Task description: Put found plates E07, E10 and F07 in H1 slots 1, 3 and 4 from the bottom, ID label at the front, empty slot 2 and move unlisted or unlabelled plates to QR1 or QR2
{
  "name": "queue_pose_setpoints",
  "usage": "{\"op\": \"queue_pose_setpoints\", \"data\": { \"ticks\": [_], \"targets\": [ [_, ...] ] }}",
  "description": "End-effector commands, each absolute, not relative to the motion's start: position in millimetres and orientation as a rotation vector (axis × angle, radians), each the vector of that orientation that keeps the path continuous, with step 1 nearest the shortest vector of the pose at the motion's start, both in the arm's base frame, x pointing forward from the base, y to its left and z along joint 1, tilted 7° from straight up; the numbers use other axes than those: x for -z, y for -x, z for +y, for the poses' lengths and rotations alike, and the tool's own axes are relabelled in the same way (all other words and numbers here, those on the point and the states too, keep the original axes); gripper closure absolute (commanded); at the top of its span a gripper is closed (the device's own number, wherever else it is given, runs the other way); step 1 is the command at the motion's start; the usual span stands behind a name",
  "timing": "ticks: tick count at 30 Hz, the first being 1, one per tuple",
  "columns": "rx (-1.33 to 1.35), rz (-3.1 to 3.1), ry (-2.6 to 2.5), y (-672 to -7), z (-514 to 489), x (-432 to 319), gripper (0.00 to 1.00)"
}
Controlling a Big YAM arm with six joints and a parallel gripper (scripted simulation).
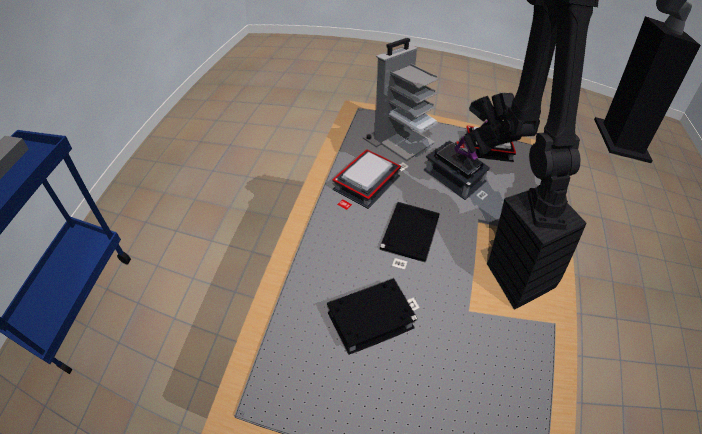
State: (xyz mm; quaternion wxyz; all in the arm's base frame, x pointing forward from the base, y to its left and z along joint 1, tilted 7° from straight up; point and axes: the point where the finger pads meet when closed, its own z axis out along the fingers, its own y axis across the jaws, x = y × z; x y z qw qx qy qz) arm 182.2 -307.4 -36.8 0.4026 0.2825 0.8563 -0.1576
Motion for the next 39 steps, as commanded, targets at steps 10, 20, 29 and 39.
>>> {"op": "queue_pose_setpoints", "data": {
  "ticks": [10,20,29,39],
  "targets": [
    [0.423,2.15,-0.704,-177,-309,53,0.0],
    [0.421,2.152,-0.695,-173,-304,60,0.0],
    [0.419,2.154,-0.706,-162,-296,68,0.0],
    [0.415,2.156,-0.708,-155,-290,75,0.0]
  ]
}}
